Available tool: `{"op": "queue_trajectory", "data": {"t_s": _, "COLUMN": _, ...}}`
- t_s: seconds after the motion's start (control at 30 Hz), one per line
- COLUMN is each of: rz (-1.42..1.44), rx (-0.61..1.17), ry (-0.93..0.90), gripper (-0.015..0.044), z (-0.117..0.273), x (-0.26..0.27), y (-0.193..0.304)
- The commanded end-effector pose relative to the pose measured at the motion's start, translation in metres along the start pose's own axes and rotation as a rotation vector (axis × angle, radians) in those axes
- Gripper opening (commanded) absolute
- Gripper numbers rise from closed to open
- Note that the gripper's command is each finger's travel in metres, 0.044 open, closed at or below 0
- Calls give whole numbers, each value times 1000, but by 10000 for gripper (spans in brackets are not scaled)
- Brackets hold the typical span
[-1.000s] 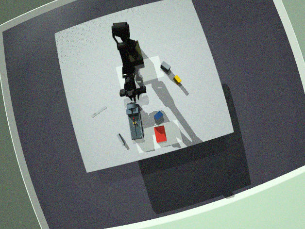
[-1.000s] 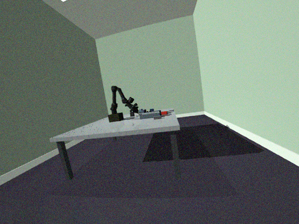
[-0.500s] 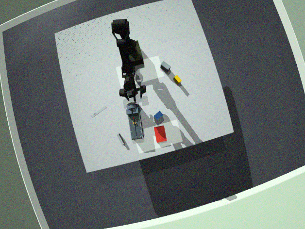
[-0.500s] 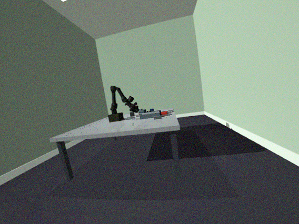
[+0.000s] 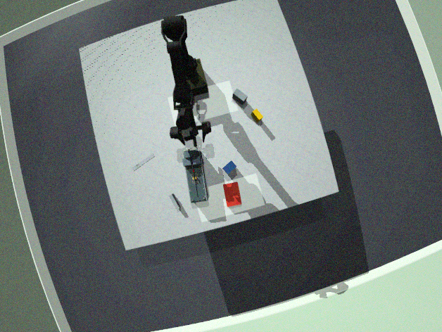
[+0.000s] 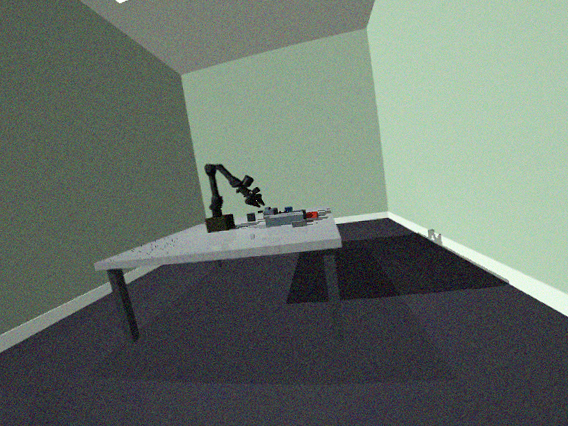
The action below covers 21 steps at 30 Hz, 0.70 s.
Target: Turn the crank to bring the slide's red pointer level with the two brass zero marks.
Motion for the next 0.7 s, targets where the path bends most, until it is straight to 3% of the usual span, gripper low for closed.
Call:
{"op": "queue_trajectory", "data": {"t_s": 0.0, "rz": 3, "rx": -24, "ry": -3, "gripper": 440, "z": 26, "x": 3, "y": -29}}
{"op": "queue_trajectory", "data": {"t_s": 0.17, "rz": 2, "rx": -23, "ry": -1, "gripper": 440, "z": 43, "x": 5, "y": -42}}
{"op": "queue_trajectory", "data": {"t_s": 0.67, "rz": -93, "rx": 42, "ry": 56, "gripper": 440, "z": 11, "x": 0, "y": -94}}
Point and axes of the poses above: the point midway between the two fingers, 35 mm back from their tips, its own z axis back along the fingers, its own x axis across the jaws, y = z × x, the point moved 2 cm from there along z, back along the fingers, and after that the axes turned 6 degrees about -z, right-handed, at the moved point
